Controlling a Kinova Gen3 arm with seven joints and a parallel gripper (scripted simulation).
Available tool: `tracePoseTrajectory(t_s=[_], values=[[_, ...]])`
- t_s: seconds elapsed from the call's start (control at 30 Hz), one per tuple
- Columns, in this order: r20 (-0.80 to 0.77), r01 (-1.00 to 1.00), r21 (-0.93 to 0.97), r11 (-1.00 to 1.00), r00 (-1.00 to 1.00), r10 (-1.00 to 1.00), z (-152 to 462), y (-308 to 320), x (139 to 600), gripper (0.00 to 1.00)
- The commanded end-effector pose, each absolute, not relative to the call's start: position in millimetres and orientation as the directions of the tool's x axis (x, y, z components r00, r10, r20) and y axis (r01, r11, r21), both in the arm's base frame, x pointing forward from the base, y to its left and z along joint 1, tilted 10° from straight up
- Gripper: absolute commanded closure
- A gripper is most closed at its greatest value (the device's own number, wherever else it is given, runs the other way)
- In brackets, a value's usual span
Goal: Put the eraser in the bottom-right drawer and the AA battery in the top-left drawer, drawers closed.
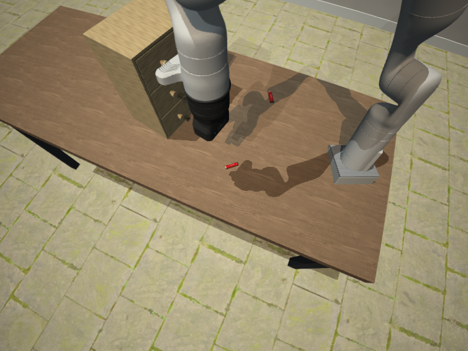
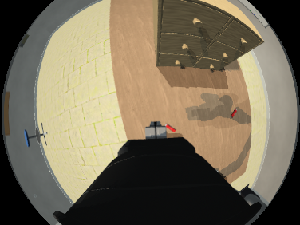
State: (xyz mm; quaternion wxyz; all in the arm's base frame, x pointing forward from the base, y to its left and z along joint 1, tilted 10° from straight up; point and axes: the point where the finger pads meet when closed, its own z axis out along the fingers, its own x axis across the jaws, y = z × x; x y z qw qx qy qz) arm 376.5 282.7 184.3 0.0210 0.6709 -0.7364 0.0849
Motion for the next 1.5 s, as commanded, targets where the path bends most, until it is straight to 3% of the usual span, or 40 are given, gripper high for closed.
tracePoseTrajectory(t_s=[0.0, 1.47], values=[[0.143, -0.992, -0.098, 0.085, -0.099, -0.985, 185.0, 283.1, 376.7, 1.0], [0.135, -0.978, -0.112, 0.176, -0.19, -0.972, 190.2, 279.0, 379.1, 1.0]])
